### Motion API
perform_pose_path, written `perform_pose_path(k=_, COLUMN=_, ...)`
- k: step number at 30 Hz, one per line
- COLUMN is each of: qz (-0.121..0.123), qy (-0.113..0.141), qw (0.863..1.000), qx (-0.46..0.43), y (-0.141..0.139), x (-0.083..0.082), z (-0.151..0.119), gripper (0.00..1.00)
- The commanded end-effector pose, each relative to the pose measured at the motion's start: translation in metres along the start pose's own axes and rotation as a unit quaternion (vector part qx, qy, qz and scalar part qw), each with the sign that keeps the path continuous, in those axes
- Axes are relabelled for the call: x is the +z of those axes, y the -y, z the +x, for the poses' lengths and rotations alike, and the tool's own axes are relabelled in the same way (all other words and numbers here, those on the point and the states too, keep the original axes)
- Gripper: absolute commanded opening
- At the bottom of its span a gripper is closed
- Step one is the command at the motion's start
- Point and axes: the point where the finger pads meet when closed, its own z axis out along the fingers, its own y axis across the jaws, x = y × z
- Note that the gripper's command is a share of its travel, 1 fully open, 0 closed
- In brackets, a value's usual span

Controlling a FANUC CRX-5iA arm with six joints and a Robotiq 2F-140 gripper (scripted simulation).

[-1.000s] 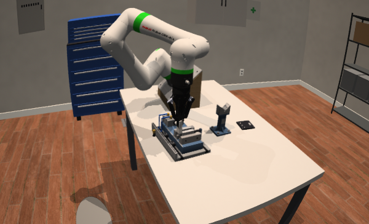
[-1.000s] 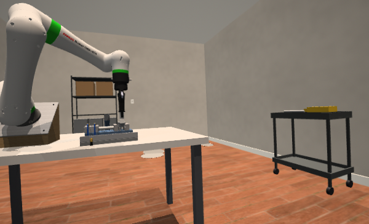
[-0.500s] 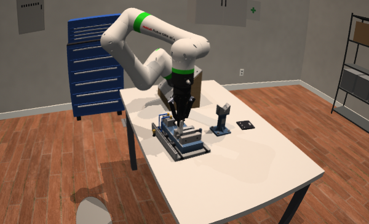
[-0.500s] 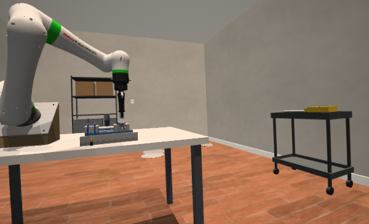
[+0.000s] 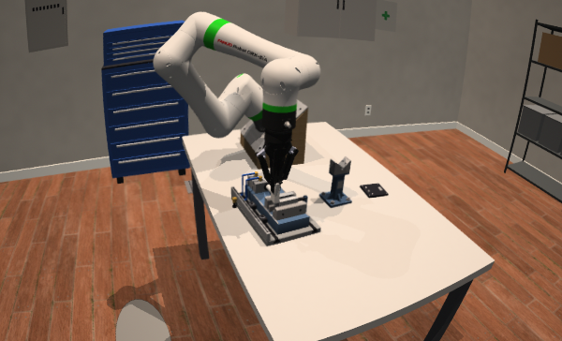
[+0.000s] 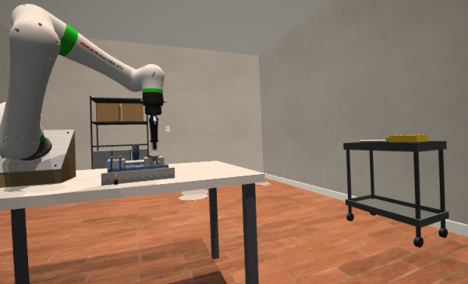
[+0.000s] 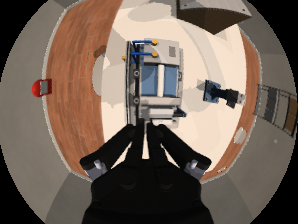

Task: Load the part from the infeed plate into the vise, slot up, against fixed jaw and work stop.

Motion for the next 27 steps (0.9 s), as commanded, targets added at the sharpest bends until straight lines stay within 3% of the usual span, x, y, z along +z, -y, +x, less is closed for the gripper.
perform_pose_path(k=1, qz=0.000, qy=0.000, qw=1.000, qx=0.000, y=-0.0003, x=-0.0002, z=-0.0002, gripper=0.00)
perform_pose_path(k=27, qz=0.000, qy=0.000, qw=1.000, qx=0.000, y=-0.0027, x=-0.0002, z=-0.0002, gripper=0.00)
